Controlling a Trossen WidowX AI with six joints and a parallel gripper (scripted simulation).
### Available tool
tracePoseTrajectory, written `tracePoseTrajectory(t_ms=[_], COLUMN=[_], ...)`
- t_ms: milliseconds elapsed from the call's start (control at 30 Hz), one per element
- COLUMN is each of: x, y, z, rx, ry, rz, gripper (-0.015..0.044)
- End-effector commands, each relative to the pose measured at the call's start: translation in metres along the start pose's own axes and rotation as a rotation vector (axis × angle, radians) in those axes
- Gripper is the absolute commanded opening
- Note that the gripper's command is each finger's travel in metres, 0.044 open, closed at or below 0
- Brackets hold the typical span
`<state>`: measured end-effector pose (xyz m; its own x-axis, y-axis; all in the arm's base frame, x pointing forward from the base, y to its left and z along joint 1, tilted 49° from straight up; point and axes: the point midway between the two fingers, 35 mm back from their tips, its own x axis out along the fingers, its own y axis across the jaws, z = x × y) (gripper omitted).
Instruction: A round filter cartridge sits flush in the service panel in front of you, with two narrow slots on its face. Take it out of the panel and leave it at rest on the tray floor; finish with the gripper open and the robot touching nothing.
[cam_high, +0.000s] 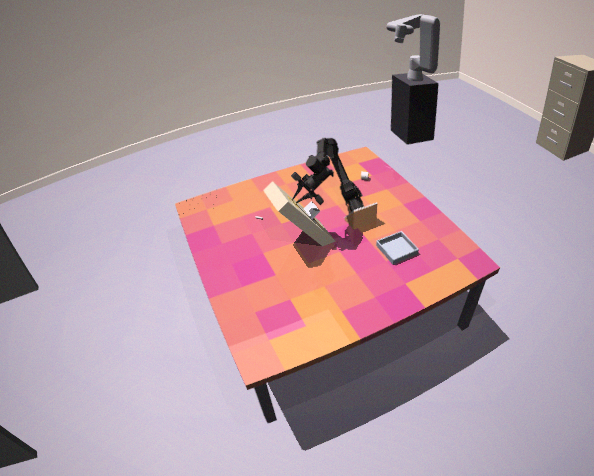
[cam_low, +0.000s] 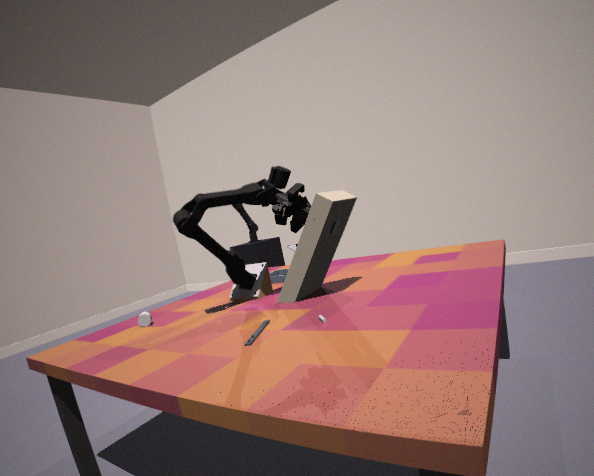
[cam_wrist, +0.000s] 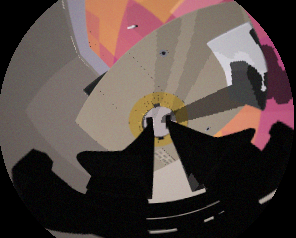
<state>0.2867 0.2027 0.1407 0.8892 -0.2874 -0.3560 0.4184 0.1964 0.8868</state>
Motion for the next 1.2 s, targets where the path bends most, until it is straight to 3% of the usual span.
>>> tracePoseTrajectory(t_ms=[0,1167], x=[0.000,0.013], y=[0.001,0.000], z=[-0.001,-0.001], rx=[-0.004,-0.003], ry=[0.004,0.004], rz=[-0.002,-0.001], gripper=[0.0094,0.0094])
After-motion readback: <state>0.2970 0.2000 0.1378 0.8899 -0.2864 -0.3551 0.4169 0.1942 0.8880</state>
